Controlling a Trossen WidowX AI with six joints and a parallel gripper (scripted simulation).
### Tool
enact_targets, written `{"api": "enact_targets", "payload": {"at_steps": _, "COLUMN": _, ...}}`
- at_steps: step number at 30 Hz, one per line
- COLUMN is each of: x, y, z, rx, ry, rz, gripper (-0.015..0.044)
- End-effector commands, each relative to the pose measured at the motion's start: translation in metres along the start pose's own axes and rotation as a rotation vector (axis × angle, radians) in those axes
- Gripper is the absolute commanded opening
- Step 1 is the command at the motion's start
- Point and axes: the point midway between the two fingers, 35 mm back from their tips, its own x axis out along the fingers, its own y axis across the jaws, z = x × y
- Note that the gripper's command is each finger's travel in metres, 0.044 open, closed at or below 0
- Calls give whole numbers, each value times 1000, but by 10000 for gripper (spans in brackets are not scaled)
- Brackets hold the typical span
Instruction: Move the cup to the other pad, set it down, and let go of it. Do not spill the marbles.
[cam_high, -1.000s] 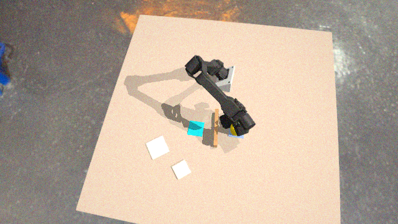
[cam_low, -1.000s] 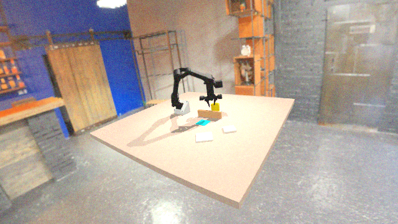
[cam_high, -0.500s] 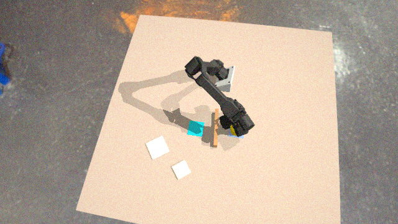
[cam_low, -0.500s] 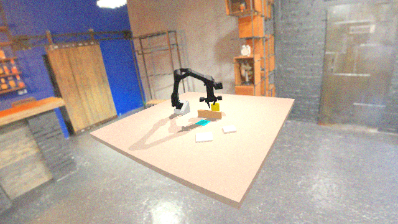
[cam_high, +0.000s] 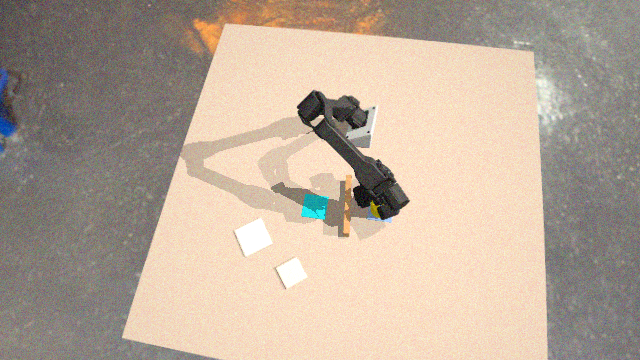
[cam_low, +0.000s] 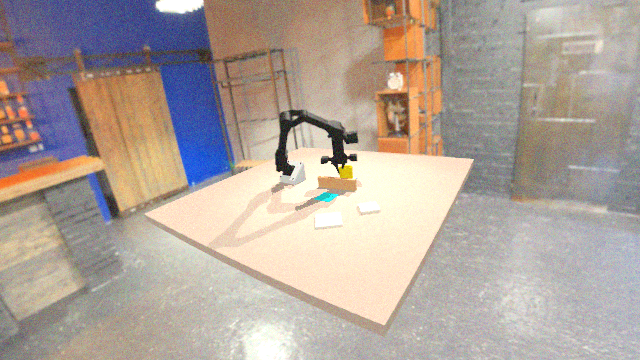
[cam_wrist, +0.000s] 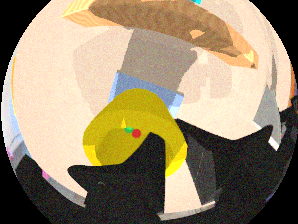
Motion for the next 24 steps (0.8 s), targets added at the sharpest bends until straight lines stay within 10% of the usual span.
{"api": "enact_targets", "payload": {"at_steps": 1, "x": 0, "y": 0, "z": 0, "rx": 0, "ry": 0, "rz": 0, "gripper": 0}}
{"api": "enact_targets", "payload": {"at_steps": 24, "x": -66, "y": 4, "z": 0, "rx": -5, "ry": 0, "rz": 2, "gripper": 0}}
